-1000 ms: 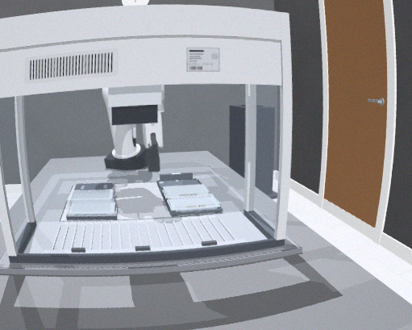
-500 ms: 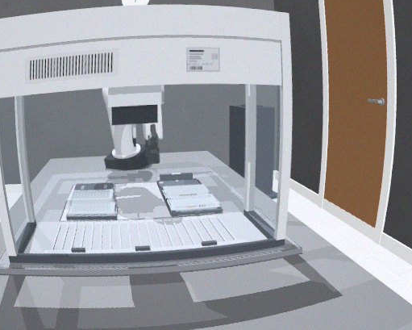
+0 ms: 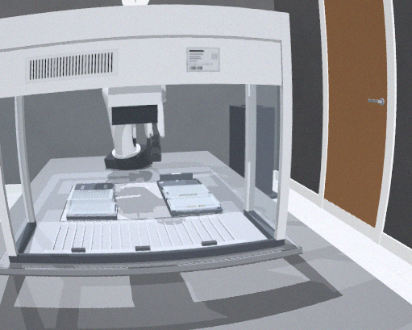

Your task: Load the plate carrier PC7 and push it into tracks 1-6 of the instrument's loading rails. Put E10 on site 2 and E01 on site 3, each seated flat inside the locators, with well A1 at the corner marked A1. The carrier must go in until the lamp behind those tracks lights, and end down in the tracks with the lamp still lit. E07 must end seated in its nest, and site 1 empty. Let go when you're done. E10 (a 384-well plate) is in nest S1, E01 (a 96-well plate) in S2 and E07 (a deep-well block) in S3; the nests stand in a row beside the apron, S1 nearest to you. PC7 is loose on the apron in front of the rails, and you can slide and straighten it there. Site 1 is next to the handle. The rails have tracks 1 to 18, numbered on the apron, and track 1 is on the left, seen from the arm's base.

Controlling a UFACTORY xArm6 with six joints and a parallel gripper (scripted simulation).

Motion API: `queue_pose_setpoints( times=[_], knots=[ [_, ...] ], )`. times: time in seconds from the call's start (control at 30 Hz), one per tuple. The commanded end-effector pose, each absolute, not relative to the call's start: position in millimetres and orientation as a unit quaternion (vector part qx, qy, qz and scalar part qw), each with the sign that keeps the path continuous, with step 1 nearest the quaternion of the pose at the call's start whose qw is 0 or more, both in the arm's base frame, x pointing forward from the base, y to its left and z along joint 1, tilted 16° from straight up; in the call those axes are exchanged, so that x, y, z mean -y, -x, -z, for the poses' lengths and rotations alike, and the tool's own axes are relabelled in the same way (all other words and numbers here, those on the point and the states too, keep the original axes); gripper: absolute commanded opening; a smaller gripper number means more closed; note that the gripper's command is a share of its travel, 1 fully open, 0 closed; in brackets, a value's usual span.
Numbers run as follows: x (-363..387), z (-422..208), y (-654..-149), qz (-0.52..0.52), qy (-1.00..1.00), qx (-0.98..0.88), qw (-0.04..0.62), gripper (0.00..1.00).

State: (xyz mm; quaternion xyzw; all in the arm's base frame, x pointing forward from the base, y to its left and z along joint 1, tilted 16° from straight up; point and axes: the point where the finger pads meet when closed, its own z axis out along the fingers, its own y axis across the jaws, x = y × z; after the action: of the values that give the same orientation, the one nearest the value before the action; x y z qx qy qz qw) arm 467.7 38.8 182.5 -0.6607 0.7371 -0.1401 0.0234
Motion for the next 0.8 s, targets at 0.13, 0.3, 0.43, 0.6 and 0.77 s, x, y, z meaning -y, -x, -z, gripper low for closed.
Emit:
queue_pose_setpoints(
  times=[0.13, 0.3, 0.43, 0.6, 0.77],
  knots=[
    [-74, -179, -473, 0.141, 0.661, -0.737, 0.025, 1.00],
    [-98, -175, -476, 0.141, 0.661, -0.737, 0.025, 1.00],
    [-118, -172, -479, 0.141, 0.661, -0.737, 0.025, 1.00],
    [-133, -170, -480, 0.141, 0.661, -0.737, 0.025, 1.00],
    [-157, -166, -484, 0.141, 0.661, -0.737, 0.025, 1.00]
  ],
)
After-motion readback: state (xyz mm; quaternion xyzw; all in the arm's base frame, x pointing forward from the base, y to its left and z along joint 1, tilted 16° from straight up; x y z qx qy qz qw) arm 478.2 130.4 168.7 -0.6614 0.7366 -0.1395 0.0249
